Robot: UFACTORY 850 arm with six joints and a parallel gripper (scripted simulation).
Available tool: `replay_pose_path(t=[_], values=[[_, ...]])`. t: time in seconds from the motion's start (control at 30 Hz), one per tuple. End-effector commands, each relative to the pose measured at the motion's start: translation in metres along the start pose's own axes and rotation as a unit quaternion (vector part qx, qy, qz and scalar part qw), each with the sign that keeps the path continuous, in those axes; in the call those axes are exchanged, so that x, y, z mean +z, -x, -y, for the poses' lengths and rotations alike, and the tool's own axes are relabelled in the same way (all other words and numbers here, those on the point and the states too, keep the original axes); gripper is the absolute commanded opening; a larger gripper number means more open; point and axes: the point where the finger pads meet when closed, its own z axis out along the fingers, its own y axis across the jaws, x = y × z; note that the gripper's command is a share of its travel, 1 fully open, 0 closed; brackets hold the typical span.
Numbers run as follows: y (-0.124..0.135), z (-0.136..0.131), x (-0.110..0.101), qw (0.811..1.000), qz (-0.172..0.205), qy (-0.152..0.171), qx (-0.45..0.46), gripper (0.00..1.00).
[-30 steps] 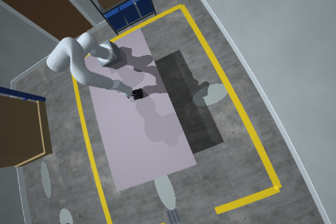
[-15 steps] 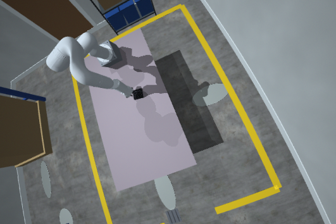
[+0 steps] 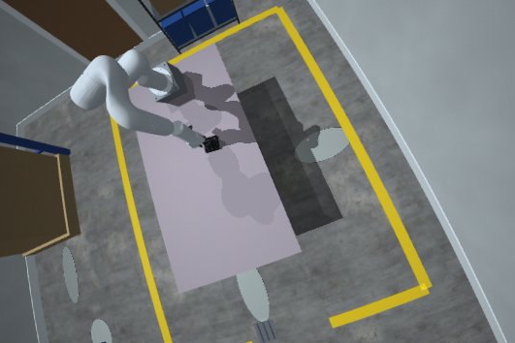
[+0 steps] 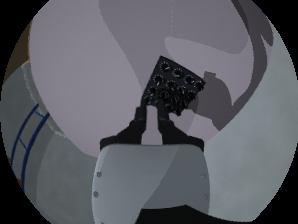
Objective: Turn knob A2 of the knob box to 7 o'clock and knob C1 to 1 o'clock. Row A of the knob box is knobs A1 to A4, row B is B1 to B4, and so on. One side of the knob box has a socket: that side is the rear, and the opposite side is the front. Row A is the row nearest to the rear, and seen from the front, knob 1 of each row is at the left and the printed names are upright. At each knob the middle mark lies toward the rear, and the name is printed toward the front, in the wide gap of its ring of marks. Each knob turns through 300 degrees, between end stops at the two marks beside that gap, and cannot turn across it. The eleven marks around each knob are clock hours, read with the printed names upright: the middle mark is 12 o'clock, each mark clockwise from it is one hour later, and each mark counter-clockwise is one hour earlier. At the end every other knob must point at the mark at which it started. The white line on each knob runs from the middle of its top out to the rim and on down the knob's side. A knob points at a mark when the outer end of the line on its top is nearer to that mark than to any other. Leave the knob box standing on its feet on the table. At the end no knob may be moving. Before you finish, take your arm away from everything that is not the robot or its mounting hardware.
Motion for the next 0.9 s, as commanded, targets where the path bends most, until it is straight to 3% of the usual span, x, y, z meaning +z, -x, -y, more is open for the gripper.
replay_pose_path(t=[0.0, 0.3, 0.8, 0.87], values=[[0.0005, 0.0000, -0.0012, 0.997, 0.017, 0.009, 0.076, 0.19], [0.0006, 0.0000, -0.0026, 0.984, 0.016, 0.010, 0.175, 0.19], [0.0006, 0.0000, -0.0056, 0.919, 0.013, 0.014, 0.393, 0.19], [0.0006, 0.0000, -0.0056, 0.919, 0.013, 0.014, 0.393, 0.19]])
